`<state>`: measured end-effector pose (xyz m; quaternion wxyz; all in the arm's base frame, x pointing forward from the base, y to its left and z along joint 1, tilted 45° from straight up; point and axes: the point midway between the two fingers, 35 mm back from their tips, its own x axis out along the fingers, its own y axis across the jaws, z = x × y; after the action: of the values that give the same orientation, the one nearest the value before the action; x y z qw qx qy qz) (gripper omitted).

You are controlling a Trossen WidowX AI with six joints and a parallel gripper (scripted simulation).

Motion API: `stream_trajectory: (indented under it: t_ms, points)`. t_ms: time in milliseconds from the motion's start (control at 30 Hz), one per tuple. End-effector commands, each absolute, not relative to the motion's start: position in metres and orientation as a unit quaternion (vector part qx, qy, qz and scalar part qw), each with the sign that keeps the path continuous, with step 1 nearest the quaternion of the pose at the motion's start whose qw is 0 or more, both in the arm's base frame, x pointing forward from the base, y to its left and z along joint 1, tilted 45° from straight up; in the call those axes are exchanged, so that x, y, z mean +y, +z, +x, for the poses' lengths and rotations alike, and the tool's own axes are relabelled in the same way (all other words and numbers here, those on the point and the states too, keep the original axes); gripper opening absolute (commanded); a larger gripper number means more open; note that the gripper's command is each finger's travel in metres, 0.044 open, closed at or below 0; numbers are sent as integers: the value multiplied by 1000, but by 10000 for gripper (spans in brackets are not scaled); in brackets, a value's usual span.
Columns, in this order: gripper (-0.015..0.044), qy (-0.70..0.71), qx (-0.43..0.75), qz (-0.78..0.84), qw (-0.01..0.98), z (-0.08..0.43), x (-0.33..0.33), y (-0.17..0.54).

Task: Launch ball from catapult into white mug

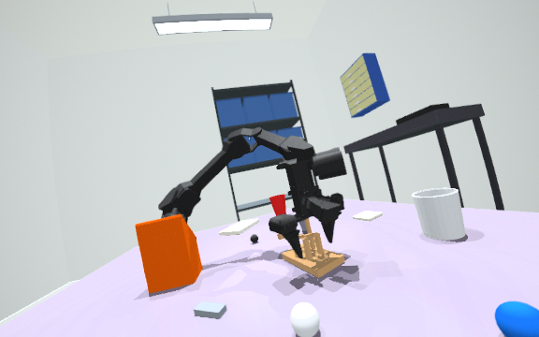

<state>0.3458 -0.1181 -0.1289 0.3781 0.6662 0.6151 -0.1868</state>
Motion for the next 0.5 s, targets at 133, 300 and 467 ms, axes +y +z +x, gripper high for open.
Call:
stream_trajectory:
  t_ms: [133, 300, 467]
  points:
    - [335, -187, 615, 666, 378, 346, -117, -130]
    - [204, -187, 615, 666, 378, 346, -117, -130]
    - [131, -187, 615, 666, 378, 346, -117, -130]
